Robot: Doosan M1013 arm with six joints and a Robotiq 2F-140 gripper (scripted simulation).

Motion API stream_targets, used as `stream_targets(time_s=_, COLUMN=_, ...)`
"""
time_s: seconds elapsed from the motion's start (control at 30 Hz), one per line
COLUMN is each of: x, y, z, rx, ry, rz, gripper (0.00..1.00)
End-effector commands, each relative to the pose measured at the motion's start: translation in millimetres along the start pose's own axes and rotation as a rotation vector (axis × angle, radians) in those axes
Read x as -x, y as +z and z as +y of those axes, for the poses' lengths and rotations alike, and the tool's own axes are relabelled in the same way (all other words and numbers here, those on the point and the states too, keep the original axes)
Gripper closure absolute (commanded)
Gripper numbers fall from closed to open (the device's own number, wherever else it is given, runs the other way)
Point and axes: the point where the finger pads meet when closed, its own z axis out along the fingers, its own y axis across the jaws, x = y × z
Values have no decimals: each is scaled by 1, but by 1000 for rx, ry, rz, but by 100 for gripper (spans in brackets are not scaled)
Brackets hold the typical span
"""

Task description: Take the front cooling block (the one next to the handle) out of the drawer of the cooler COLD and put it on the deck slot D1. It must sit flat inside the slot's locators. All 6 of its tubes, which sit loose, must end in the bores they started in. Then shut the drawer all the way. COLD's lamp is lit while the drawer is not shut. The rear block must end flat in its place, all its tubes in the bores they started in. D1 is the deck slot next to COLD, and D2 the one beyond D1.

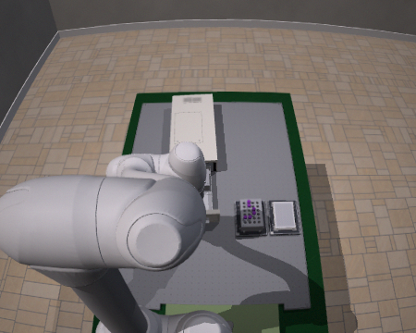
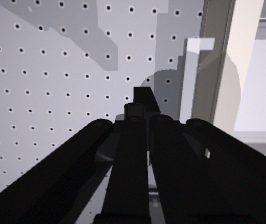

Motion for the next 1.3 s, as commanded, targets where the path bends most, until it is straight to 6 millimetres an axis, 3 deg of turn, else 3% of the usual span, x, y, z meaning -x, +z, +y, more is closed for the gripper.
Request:
stream_targets(time_s=0.0, x=0, y=5, z=1, rx=1, ry=0, rz=0, gripper=90)
stream_targets(time_s=1.27, x=0, y=45, z=1, rx=1, ry=0, rz=0, gripper=90)
